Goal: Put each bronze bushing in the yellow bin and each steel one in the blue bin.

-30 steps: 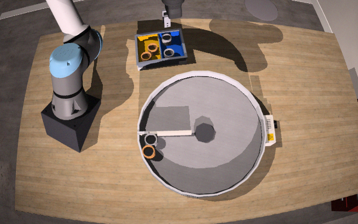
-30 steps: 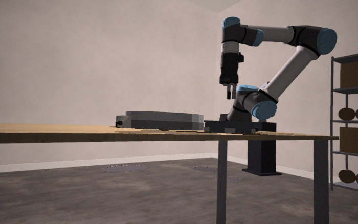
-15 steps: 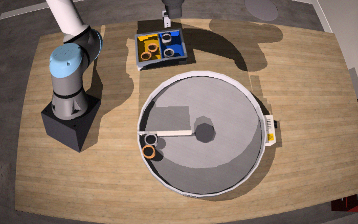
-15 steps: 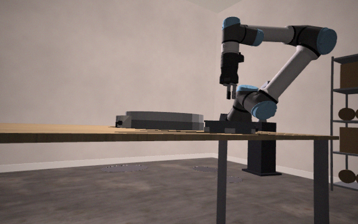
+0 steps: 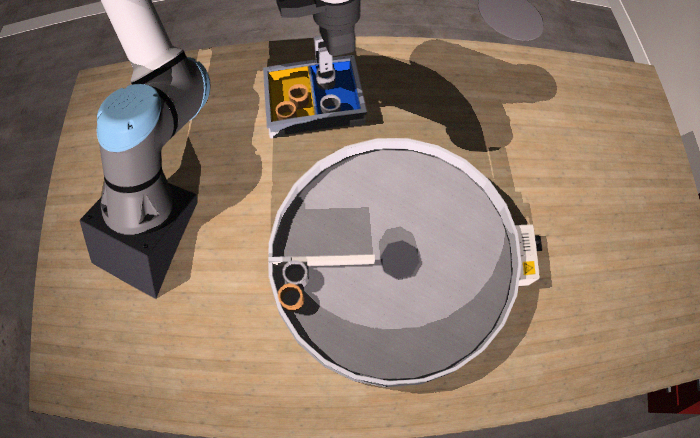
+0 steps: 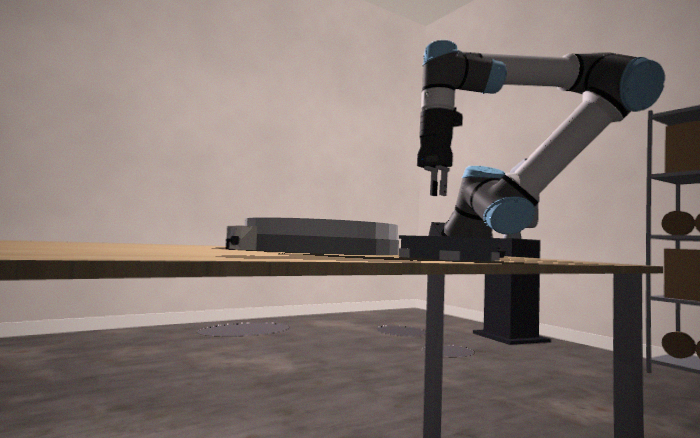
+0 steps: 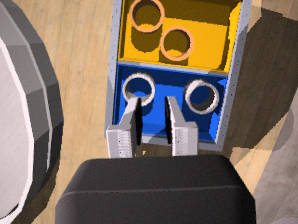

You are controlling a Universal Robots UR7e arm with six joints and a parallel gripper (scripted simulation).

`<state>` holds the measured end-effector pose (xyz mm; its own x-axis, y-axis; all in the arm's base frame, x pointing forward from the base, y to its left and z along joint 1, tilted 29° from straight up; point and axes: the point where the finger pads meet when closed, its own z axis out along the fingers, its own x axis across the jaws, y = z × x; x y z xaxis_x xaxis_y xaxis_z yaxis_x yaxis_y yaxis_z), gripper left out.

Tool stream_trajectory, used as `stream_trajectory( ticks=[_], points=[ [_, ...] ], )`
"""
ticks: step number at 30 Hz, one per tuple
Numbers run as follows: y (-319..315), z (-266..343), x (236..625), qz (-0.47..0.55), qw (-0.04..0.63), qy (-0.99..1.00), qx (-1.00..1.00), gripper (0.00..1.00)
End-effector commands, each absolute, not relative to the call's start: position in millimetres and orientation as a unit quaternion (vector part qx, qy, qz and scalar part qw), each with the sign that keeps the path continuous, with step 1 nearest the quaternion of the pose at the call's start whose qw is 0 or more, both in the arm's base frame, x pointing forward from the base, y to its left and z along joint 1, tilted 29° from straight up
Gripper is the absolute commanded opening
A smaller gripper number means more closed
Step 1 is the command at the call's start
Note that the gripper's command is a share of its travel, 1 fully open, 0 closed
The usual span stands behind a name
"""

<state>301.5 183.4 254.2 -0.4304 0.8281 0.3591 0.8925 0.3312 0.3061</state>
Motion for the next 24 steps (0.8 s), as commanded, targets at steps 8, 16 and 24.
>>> stream_trajectory(
  ticks=[8,16,24],
  points=[
    [120,220,304,-0.242,0.058,-0.846,-0.472,0.45],
    [90,204,307,-0.243,0.051,-0.859,-0.447,0.45],
    [69,193,308,-0.245,0.046,-0.868,-0.429,0.45]
  ],
)
